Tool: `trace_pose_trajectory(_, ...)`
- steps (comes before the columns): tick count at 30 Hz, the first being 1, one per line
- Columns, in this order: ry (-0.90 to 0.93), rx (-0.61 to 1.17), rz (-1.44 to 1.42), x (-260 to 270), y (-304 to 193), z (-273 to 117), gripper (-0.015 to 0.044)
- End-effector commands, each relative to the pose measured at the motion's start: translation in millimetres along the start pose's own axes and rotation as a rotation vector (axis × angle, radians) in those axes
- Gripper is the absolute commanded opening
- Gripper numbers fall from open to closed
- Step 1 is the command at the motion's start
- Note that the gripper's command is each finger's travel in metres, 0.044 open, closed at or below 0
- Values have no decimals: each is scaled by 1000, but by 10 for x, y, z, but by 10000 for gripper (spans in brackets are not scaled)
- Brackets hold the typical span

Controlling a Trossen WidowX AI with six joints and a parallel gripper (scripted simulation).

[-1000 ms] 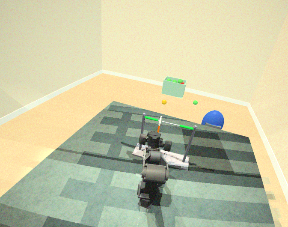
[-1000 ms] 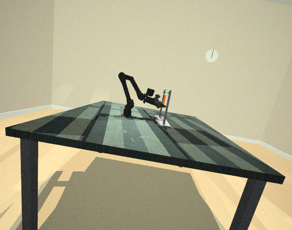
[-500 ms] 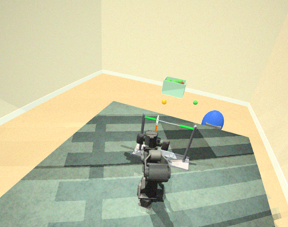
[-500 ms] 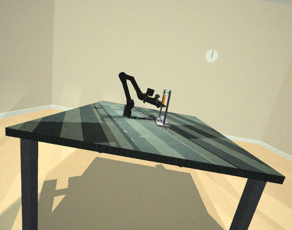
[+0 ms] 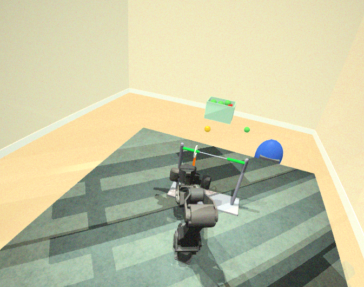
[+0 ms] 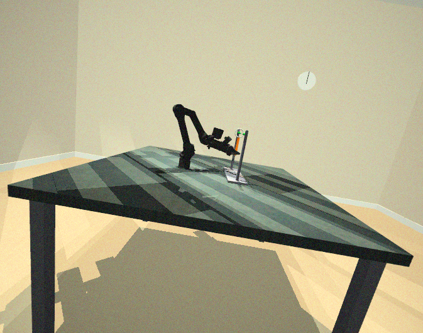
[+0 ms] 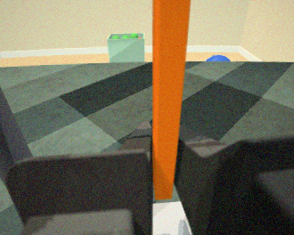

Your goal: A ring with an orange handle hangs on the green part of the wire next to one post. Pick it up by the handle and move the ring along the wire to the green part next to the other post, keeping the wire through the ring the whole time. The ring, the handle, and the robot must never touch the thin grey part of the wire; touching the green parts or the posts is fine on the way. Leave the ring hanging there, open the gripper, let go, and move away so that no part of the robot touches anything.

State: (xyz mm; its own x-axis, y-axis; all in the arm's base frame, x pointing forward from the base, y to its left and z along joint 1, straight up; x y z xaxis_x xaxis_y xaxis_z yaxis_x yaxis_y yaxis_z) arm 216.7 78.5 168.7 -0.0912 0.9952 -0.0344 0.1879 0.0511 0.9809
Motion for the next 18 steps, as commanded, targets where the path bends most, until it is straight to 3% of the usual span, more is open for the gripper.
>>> trace_pose_trajectory(1,-2,-2,6,37,14,19,-150)
trace_pose_trajectory(18,-1,-1,6,74,-159,57,-150)
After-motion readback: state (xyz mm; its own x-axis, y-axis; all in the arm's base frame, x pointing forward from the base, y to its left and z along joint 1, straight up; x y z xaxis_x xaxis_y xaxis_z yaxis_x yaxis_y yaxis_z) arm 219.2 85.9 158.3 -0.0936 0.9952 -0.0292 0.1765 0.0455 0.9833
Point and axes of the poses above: the point midway between the two fingers, 35 mm back from their tips, its own z axis out along the fingers, its own x axis across the jaws, y = z × x, the point moved 10 cm from there along -z, back along the fingers, and after that the axes turned 2 degrees about -z, right-handed, at the moved point
